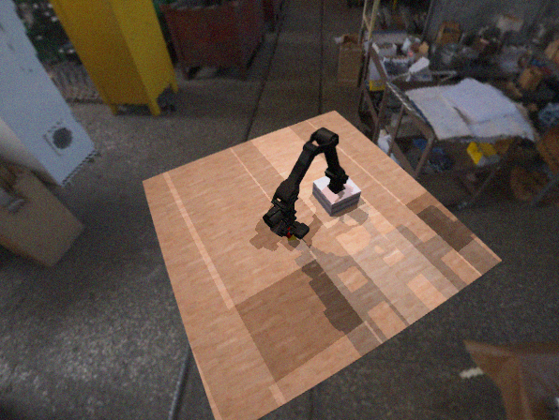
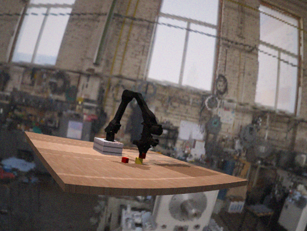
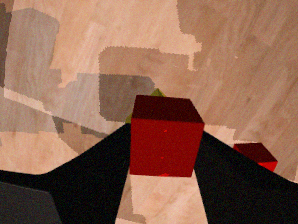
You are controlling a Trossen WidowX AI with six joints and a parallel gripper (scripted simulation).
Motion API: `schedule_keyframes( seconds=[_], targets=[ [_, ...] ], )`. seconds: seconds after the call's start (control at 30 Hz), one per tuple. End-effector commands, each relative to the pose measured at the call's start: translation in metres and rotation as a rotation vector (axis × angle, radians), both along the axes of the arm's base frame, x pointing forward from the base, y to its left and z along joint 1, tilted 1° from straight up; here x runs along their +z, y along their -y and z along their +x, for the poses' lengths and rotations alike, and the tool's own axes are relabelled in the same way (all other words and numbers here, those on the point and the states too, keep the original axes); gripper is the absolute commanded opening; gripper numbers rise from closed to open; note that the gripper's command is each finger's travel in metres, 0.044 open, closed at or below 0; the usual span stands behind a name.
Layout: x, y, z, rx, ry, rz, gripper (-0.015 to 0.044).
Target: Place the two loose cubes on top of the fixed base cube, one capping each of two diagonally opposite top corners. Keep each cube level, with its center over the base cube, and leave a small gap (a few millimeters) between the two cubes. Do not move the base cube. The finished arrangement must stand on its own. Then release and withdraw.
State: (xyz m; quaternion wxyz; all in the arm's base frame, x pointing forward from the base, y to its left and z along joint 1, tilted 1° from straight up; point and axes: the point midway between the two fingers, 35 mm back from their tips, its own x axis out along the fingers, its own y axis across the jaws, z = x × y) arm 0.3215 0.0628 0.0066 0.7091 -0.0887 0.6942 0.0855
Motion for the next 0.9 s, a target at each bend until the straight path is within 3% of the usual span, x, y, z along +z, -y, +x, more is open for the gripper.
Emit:
schedule_keyframes(
  seconds=[0.0,0.03,0.83,0.87],
  targets=[
    [-0.001,0.0,0.0,0.0,0.001,0.001,0.0184],
    [-0.001,0.0,0.0,0.0,0.001,0.001,0.0205],
    [0.03,0.0,-0.001,0.0,0.0,0.0,0.0205],
    [0.028,0.001,-0.001,-0.012,-0.001,0.0,0.0231]
  ],
)
